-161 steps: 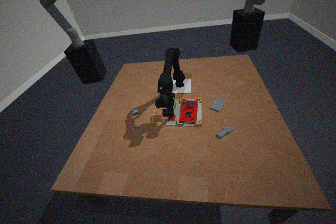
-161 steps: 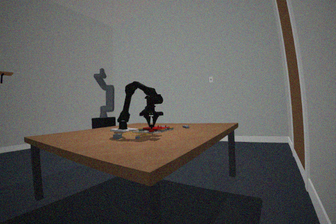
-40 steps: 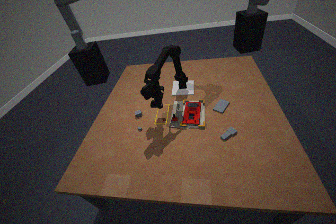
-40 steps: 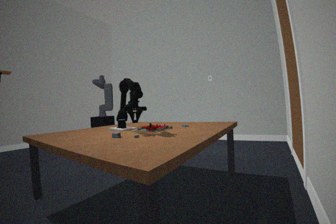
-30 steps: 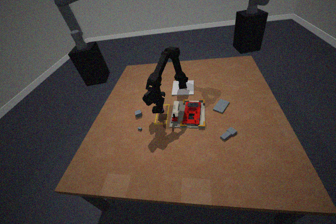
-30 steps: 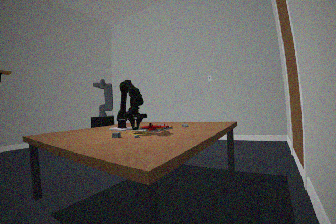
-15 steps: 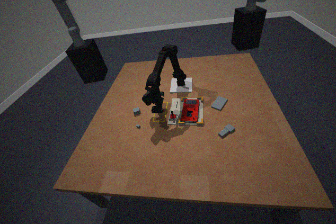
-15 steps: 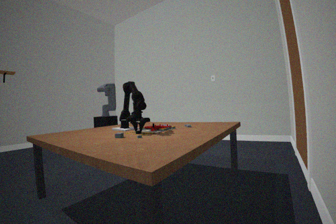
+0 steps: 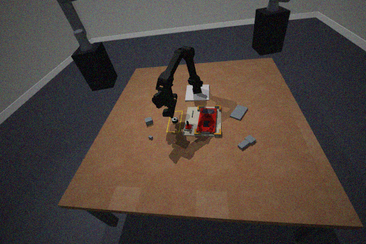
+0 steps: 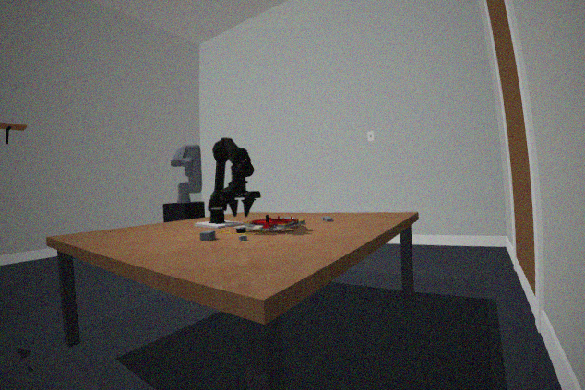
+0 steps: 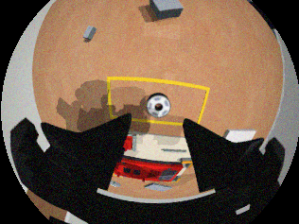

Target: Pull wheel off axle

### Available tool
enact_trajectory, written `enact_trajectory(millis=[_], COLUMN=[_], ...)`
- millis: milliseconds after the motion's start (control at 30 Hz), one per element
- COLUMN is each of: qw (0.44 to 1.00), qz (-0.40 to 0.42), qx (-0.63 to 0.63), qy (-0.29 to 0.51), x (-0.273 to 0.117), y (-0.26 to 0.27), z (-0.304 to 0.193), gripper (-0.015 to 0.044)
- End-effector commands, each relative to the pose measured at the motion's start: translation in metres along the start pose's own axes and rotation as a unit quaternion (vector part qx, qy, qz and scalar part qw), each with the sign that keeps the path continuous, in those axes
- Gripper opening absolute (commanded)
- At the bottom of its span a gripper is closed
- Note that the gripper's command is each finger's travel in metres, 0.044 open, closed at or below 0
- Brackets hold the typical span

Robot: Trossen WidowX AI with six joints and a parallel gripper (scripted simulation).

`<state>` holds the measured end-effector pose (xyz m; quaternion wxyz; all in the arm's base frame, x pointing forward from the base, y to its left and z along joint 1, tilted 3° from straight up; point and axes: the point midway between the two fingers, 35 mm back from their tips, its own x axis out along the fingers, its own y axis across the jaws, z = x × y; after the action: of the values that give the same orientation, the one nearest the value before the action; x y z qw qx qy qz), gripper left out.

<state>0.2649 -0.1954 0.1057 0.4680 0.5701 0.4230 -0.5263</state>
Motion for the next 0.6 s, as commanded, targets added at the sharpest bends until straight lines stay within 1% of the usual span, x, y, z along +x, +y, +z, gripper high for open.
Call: enact_trajectory(millis=[0,133,167,400,567], qw=[1.0,1.0,1.0,1.0,1.0], qz=[0.0,-0.002,-0.003,-0.007,-0.007], qx=[0.0,0.0,0.0,-0.001,-0.001], qy=[0.0,0.001,0.002,0.004,0.005], x=[-0.001,-0.019,-0.023,-0.051,-0.053], y=[-0.001,-0.023,-0.03,-0.077,-0.082], z=[0.0,-0.01,-0.012,-0.034,-0.036], gripper=[0.0326,0.0431,0.044,0.044,0.044])
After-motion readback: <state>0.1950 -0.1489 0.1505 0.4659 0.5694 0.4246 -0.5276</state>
